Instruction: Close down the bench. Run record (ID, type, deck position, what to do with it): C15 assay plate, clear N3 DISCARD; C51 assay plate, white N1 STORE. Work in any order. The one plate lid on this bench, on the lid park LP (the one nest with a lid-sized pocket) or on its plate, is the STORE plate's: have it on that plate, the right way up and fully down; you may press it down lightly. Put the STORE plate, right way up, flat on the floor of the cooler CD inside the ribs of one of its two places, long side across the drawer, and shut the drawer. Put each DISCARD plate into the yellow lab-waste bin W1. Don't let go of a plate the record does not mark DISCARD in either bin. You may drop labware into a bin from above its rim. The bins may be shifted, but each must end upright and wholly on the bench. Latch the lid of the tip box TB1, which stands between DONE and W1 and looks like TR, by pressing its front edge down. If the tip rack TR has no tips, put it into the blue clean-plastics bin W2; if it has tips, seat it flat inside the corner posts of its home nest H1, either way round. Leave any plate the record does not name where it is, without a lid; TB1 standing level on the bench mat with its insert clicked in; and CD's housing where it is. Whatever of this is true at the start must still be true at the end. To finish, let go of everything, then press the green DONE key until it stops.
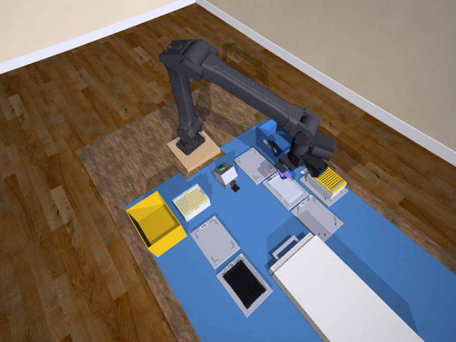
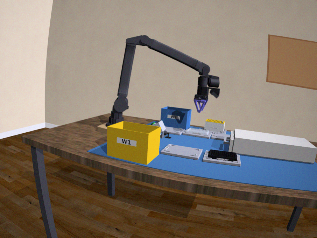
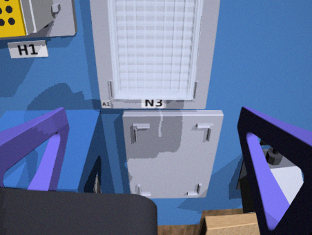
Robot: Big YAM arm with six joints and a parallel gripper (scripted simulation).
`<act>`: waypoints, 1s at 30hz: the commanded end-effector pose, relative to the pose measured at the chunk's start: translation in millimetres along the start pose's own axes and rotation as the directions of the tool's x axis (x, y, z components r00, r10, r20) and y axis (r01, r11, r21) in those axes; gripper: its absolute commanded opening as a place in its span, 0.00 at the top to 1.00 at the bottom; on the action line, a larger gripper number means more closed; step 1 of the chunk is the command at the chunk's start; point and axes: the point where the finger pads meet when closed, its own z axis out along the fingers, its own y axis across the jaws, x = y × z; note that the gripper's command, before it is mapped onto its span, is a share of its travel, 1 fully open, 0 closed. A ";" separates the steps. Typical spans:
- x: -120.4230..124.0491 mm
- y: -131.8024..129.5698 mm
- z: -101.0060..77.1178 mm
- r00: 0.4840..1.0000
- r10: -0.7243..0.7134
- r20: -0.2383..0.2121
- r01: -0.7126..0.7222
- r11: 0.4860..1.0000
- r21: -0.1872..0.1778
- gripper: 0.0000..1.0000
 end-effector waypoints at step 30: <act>-7.8 -4.6 39.0 1.000 0.020 0.014 -0.020 1.000 -0.003 0.00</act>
